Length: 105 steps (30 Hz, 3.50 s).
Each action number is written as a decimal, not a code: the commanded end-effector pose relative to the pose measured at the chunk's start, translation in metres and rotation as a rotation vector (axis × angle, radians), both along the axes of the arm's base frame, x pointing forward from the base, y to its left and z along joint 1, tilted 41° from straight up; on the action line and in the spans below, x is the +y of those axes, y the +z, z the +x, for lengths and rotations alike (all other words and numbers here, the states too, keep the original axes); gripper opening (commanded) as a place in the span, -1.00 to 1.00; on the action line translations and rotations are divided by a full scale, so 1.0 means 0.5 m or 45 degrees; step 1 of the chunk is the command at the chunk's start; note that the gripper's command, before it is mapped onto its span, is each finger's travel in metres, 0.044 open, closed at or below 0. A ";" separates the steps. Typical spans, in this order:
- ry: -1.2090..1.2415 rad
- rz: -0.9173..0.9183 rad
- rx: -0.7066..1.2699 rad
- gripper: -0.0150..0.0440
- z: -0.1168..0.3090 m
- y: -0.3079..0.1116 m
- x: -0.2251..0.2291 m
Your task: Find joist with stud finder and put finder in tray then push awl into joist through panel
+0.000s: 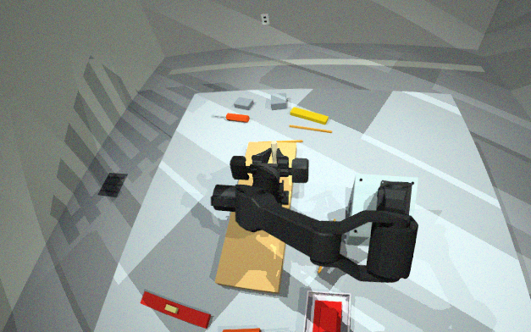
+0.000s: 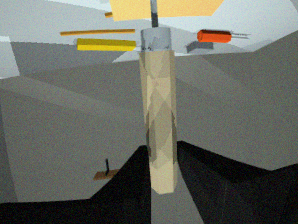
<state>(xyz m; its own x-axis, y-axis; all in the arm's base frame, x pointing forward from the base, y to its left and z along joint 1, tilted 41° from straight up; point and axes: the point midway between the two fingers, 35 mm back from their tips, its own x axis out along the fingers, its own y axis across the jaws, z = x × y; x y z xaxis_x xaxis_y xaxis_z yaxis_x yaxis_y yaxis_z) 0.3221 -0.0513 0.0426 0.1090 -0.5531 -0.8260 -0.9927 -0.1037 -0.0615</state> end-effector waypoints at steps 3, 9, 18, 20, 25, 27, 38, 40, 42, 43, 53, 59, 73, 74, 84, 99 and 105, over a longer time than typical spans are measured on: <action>-0.004 -0.012 -0.006 -0.49 0.027 0.021 0.036; -0.001 -0.017 0.001 -0.49 0.048 0.041 0.079; 0.003 -0.031 0.009 -0.49 0.070 0.070 0.146; 0.004 -0.036 0.010 -0.49 0.073 0.077 0.162; 0.008 -0.047 0.012 -0.49 0.080 0.093 0.199; 0.008 -0.049 0.012 -0.49 0.080 0.095 0.204; 0.008 -0.048 0.013 -0.49 0.080 0.082 0.217; 0.008 -0.048 0.013 -0.49 0.080 0.078 0.220; 0.008 -0.048 0.013 -0.49 0.080 0.075 0.223; 0.008 -0.048 0.013 -0.49 0.080 0.073 0.225; 0.008 -0.047 0.013 -0.49 0.079 0.055 0.241; 0.008 -0.047 0.013 -0.49 0.078 0.044 0.251; 0.008 -0.046 0.014 -0.49 0.077 0.019 0.273; 0.008 -0.046 0.014 -0.49 0.076 0.016 0.275; 0.008 -0.046 0.014 -0.49 0.074 -0.008 0.297; 0.014 -0.055 0.017 -0.49 0.073 -0.012 0.299; 0.014 -0.055 0.017 -0.49 0.073 -0.012 0.299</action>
